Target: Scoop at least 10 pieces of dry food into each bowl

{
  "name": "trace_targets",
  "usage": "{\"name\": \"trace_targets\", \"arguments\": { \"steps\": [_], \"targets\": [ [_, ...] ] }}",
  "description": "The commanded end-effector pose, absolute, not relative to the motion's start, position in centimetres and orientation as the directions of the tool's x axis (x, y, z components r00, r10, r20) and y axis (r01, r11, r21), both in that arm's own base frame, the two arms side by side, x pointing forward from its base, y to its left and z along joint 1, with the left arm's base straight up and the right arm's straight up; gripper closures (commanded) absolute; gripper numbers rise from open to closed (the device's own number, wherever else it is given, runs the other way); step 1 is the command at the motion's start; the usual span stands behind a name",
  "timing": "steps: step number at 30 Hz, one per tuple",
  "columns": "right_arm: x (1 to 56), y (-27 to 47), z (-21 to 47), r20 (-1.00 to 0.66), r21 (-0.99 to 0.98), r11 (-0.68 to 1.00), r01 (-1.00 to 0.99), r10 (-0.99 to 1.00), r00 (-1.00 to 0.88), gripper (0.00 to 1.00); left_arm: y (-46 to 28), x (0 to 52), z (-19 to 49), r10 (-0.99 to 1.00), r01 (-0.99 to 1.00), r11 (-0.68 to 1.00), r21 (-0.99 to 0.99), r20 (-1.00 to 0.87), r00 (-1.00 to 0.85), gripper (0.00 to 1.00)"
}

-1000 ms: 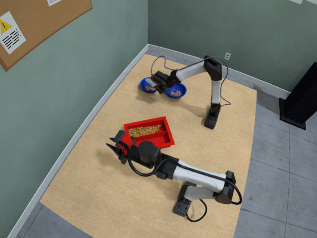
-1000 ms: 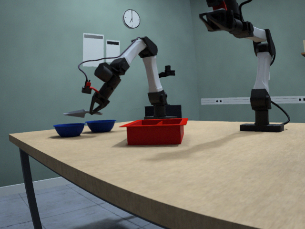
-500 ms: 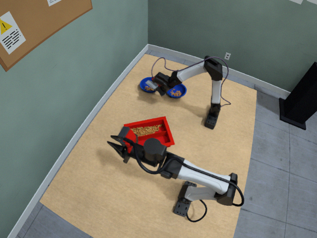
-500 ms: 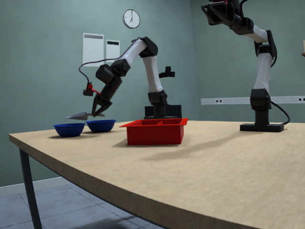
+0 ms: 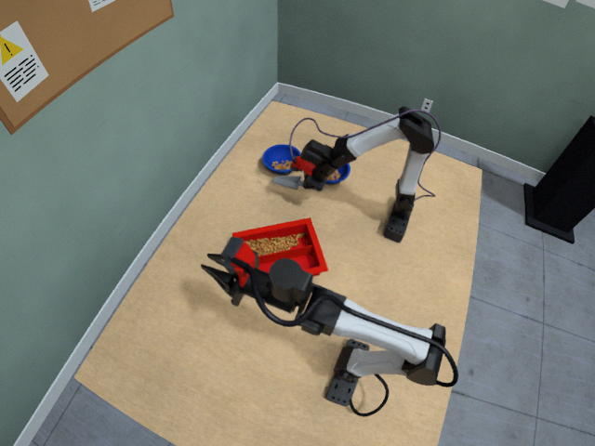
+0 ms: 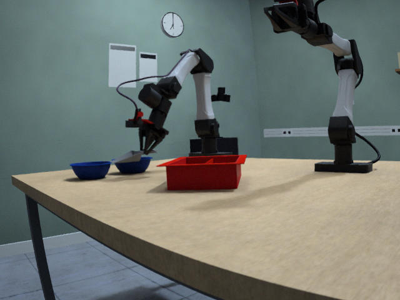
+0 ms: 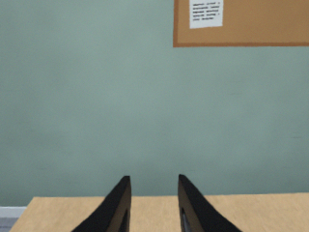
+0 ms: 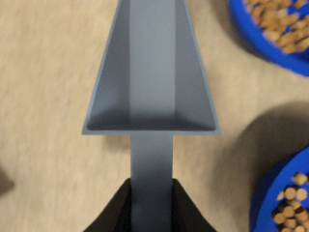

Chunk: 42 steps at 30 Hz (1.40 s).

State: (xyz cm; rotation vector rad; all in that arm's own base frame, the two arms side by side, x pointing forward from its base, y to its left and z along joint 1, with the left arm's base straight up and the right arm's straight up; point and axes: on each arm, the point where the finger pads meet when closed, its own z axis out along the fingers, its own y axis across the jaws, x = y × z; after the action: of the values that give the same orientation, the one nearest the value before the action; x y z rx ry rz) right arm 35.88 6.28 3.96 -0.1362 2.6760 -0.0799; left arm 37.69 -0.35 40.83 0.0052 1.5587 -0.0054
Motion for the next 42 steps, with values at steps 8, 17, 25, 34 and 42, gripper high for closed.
{"name": "trace_targets", "arguments": {
  "steps": [8, 17, 25, 34, 42],
  "targets": [
    [35.1, 9.5, 6.5, -0.513, -0.007, 0.964, -0.264, -0.23, -0.827, 1.0, -0.2, 37.1, 43.5, -0.008, 0.008, 1.0, -0.007, -0.997, 0.082, 0.73],
    [34.5, 8.8, 5.8, -0.49, -0.011, 0.971, -0.239, -0.214, -0.845, 1.0, -0.2, 37.1, 43.5, -0.007, 0.008, 1.0, -0.007, -0.997, 0.082, 0.73],
    [34.5, 8.8, 5.8, -0.489, -0.012, 0.971, -0.239, -0.214, -0.845, 1.0, -0.2, 37.1, 43.5, -0.007, 0.008, 1.0, -0.007, -0.997, 0.082, 0.73],
    [34.6, 8.9, 3.9, -0.461, -0.013, 0.971, -0.241, -0.219, -0.86, 1.0, -0.2, 37.1, 43.5, -0.007, 0.008, 1.0, -0.007, -0.997, 0.082, 0.73],
    [34.5, 9.0, 3.6, -0.475, -0.01, 0.969, -0.245, -0.22, -0.852, 1.0, -0.2, 37.1, 43.5, -0.007, 0.008, 1.0, -0.007, -0.997, 0.082, 0.73]
  ]
}}
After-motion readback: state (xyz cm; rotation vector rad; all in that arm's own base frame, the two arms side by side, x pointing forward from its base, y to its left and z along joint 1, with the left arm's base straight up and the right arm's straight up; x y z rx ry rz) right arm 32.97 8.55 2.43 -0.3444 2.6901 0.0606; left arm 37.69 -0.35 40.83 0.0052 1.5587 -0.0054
